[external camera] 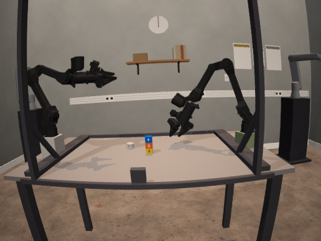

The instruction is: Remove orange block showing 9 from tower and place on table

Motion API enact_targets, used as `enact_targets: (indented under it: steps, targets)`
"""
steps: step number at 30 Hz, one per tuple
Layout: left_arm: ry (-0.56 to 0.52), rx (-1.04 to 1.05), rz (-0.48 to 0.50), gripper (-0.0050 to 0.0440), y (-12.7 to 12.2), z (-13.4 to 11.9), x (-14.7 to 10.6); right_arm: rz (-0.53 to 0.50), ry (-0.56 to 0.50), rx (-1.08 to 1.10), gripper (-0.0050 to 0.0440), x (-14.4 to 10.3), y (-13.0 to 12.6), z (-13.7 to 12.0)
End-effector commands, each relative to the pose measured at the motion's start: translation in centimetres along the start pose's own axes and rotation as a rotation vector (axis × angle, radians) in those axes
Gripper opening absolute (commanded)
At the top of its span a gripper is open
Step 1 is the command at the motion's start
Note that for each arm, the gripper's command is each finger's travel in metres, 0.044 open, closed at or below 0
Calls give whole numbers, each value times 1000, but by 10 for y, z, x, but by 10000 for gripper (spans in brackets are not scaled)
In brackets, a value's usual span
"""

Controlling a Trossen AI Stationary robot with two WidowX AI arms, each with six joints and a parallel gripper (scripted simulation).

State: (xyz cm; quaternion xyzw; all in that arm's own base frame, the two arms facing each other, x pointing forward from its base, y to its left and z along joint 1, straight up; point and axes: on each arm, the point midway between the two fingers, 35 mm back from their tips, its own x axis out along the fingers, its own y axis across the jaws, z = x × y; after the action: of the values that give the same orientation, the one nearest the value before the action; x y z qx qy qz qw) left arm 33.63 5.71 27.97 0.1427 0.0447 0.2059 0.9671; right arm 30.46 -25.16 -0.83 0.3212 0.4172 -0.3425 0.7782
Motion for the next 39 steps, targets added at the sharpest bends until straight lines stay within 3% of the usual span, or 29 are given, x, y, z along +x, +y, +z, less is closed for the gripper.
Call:
enact_targets:
  steps: [1, 8, 9, 10, 20, 25, 26, 27, 39]
  targets:
    - [-49, -47, -31, 400, 2, 19, -4, 53, -74, -81, 400, 13, 19, 1]
    - [-68, -83, -78, 400, -2, 25, -8, 106, -149, -170, 400, 25, 39, -4]
    - [-70, -89, -89, 400, -3, 25, -9, 129, -211, -189, 400, 25, 47, 5]
    - [-80, -106, -109, 400, -4, 28, -11, 139, -194, -227, 400, 31, 51, -9]
    - [-111, -175, -206, 400, -12, 39, -20, 247, -352, -391, 400, 37, 90, -27]
    - [-119, -195, -235, 400, -14, 43, -23, 280, -400, -438, 400, 35, 101, -34]
    - [-120, -201, -246, 400, -15, 43, -25, 302, -463, -452, 400, 30, 109, -28]
    - [-128, -217, -267, 400, -16, 46, -27, 313, -449, -488, 400, 33, 112, -43]
    - [-151, -289, -380, 400, -24, 57, -41, 443, -663, -640, 400, 6, 148, -69]
